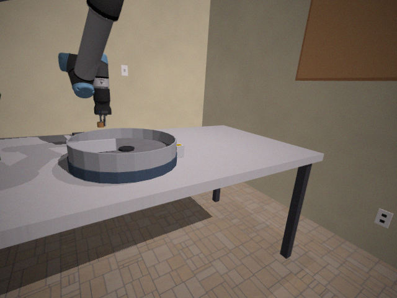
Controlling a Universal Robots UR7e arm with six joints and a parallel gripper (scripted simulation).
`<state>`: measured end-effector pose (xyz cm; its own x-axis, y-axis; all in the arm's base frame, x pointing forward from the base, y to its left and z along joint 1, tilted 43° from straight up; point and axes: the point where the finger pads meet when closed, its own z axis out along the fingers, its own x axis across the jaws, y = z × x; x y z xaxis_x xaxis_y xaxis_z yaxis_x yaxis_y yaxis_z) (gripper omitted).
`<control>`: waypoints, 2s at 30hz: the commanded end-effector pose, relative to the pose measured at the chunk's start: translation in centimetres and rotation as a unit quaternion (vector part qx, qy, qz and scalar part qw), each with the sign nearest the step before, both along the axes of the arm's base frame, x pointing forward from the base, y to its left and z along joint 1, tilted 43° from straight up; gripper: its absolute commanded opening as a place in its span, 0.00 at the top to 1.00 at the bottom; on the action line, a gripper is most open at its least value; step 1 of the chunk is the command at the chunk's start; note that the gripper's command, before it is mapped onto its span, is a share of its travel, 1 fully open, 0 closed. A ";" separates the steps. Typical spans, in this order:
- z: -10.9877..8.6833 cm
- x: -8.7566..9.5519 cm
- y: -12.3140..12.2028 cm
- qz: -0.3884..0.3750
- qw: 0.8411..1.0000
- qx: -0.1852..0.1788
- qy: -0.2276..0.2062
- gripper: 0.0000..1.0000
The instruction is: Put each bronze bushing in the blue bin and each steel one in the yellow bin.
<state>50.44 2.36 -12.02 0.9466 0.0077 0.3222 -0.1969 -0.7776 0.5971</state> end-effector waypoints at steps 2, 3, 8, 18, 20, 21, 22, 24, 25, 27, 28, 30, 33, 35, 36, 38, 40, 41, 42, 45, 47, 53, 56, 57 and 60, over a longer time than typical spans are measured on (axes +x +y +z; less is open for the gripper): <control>-1.1 0.5 -0.9 0.001 1.000 0.000 -0.001 1.00; -1.4 0.6 -1.2 0.001 1.000 0.000 -0.001 1.00; -2.6 1.0 -2.2 0.001 1.000 0.000 -0.001 1.00; -2.9 1.1 -2.5 0.001 1.000 0.000 -0.001 1.00; -3.0 1.1 -2.5 0.001 1.000 0.000 -0.001 1.00; -3.1 1.2 -2.6 0.001 1.000 0.000 -0.001 1.00; -3.1 1.2 -2.6 0.001 1.000 0.000 -0.001 1.00; -3.2 1.2 -2.6 0.001 1.000 0.000 -0.001 1.00; -3.3 1.2 -2.7 0.001 1.000 0.000 -0.001 1.00; -3.4 1.3 -2.8 0.001 1.000 0.000 -0.001 1.00; -3.4 1.3 -2.8 0.001 1.000 0.000 -0.001 1.00; -3.5 1.3 -2.8 0.001 1.000 0.000 -0.001 1.00; -3.8 1.5 -3.1 0.001 1.000 0.000 -0.001 1.00; -3.9 1.5 -3.1 0.001 1.000 0.000 -0.001 1.00; -3.9 1.5 -3.1 0.001 1.000 0.000 -0.001 1.00; -3.9 1.5 -3.1 0.001 1.000 0.000 -0.001 1.00; -3.9 1.5 -3.1 0.001 1.000 0.000 -0.001 1.00; -3.9 1.5 -3.1 0.001 1.000 0.000 -0.001 1.00; -3.9 1.5 -3.1 0.001 1.000 0.000 -0.001 1.00; -3.9 1.5 -3.2 0.001 1.000 0.000 -0.001 1.00; -4.1 1.6 -3.3 0.001 1.000 0.000 -0.001 1.00; -4.4 1.7 -3.6 0.001 1.000 0.000 -0.001 1.00; -4.6 1.7 -3.7 0.001 1.000 0.000 -0.001 1.00; -4.6 1.7 -3.7 0.001 1.000 0.000 -0.001 1.00; -4.7 1.8 -3.9 0.001 1.000 0.000 -0.001 1.00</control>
<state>52.14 -1.38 -16.60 0.9462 0.0092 0.3235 -0.1964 -0.7781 0.5966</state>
